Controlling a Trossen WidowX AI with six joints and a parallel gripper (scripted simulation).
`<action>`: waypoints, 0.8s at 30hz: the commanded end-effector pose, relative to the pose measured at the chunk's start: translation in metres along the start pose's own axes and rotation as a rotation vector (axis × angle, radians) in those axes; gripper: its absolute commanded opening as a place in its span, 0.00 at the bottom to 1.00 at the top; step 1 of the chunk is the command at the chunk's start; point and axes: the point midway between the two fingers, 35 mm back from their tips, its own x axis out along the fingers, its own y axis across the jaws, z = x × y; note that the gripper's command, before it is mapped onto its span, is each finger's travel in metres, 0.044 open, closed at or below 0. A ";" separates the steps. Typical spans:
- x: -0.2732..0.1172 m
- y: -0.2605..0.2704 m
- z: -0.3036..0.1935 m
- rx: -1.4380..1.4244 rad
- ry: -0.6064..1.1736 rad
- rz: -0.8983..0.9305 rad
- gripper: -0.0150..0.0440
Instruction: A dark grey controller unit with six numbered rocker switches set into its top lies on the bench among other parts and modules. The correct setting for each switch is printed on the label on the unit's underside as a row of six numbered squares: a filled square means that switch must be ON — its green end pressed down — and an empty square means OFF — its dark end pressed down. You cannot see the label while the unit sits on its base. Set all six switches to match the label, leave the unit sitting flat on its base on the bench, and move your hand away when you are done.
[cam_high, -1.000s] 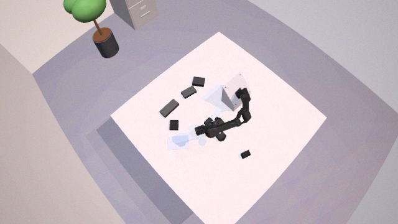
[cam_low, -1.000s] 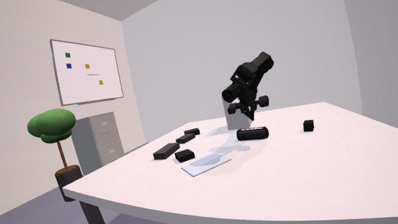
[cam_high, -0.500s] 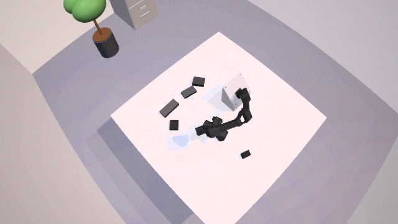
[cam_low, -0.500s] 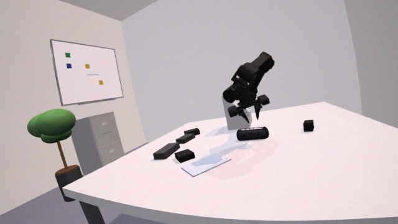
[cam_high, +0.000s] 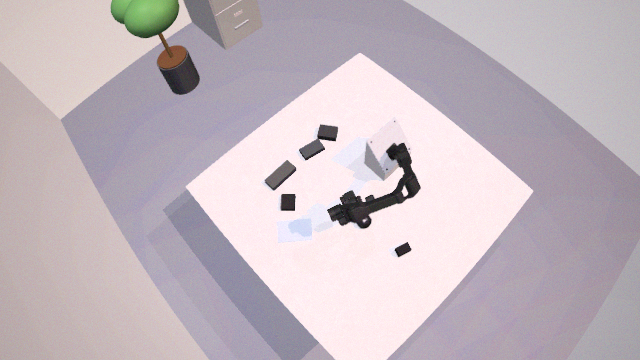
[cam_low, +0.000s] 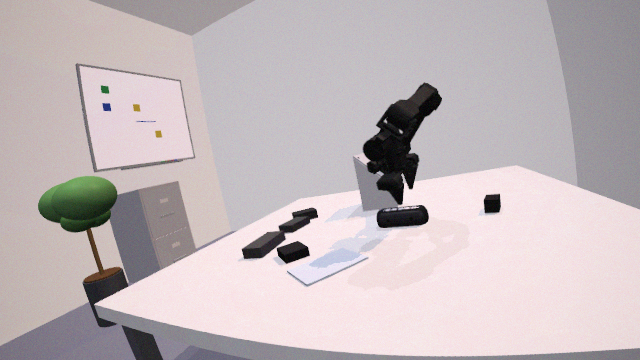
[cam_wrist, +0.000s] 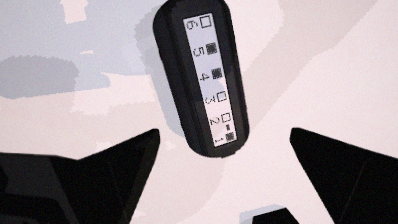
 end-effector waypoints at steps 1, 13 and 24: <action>-0.001 -0.003 -0.004 -0.236 -0.001 0.024 1.00; 0.002 -0.007 -0.010 -1.037 -0.043 0.079 1.00; 0.003 -0.011 -0.015 -1.771 -0.121 0.111 1.00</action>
